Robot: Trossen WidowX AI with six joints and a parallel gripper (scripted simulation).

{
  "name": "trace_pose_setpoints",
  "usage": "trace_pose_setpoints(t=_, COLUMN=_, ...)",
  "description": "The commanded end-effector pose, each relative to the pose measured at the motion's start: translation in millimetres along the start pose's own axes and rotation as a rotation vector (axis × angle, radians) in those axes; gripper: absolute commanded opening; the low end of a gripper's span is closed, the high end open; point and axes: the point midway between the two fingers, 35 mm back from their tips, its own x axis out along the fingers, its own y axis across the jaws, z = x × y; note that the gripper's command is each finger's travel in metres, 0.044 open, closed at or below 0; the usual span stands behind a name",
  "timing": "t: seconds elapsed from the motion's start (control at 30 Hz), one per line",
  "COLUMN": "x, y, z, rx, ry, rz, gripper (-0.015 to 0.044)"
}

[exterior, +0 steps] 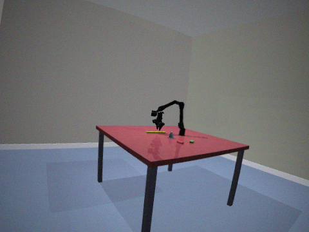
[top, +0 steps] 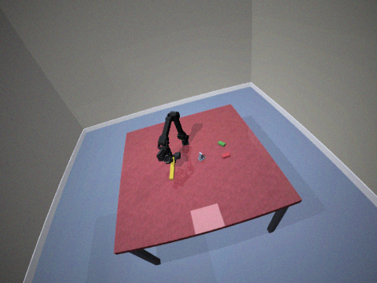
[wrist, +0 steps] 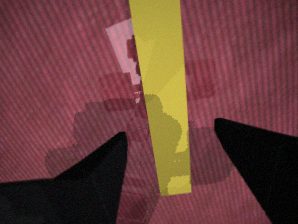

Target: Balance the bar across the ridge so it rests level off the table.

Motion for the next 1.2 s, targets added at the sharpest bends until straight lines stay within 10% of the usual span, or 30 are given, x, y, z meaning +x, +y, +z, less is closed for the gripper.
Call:
trace_pose_setpoints(t=0.0, x=6, y=-1, z=0, rx=0.004, ry=0.005, rz=-0.002, gripper=0.0315)
trace_pose_setpoints(t=1.17, x=32, y=-1, z=0, rx=0.004, ry=0.005, rz=-0.002, gripper=0.0315)
